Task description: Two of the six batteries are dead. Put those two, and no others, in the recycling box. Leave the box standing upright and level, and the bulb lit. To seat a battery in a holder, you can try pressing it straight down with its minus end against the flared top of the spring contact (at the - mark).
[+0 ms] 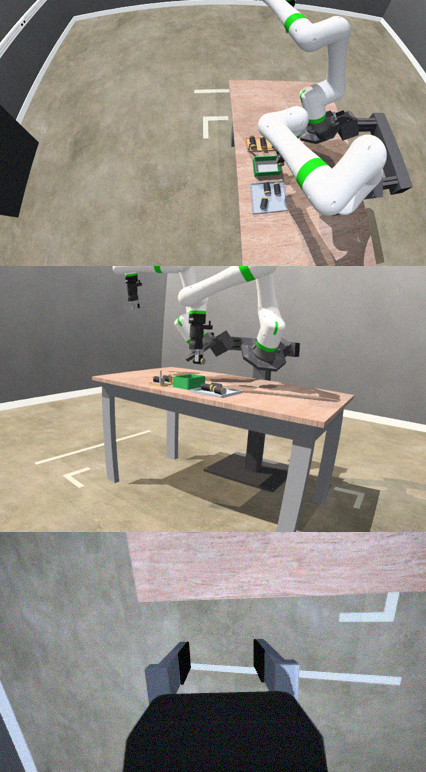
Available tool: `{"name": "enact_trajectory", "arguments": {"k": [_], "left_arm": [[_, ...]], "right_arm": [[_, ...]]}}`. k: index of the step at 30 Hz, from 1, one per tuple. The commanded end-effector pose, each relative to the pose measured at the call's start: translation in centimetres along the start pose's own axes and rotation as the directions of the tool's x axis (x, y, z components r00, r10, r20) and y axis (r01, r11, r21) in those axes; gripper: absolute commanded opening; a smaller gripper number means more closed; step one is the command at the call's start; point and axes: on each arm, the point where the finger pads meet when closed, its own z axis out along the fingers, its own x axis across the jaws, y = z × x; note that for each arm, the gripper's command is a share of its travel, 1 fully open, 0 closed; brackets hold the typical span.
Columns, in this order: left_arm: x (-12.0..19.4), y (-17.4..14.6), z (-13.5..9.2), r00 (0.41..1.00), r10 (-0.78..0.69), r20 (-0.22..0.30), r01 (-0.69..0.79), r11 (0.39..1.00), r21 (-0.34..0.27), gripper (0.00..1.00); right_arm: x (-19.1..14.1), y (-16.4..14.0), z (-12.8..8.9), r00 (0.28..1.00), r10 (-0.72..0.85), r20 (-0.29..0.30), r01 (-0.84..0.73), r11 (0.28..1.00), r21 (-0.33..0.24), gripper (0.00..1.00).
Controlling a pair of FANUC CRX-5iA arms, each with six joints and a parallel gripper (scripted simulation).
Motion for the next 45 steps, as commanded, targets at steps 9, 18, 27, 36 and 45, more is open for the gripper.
{"name": "enact_trajectory", "arguments": {"k": [9,18,27,36,45], "left_arm": [[1.3,-13.3,-0.2,1.0,0.001,0.001,-0.001,1.0,-0.014,0.57],[1.7,-19.6,-0.1,1.0,0.001,0.001,-0.001,1.0,-0.014,0.57],[1.9,-21.2,-0.1,1.0,0.001,0.001,-0.001,1.0,-0.014,0.57],[1.9,-21.3,-0.1,1.0,0.001,0.001,-0.001,1.0,-0.014,0.57],[1.9,-21.3,-0.1,1.0,0.008,0.001,-0.008,1.0,-0.014,0.57]], "right_arm": [[0.0,0.0,-0.1,1.0,0.001,0.001,-0.001,1.0,-0.002,1.0],[0.0,0.0,-0.1,1.0,0.001,0.001,-0.001,1.0,-0.002,1.0],[0.0,0.0,-0.1,1.0,0.001,0.001,-0.001,1.0,-0.002,1.0],[0.0,0.0,-0.1,1.0,0.001,0.001,-0.001,1.0,-0.002,1.0],[0.0,0.0,-0.1,1.0,0.001,0.001,-0.001,1.0,-0.002,1.0]]}}
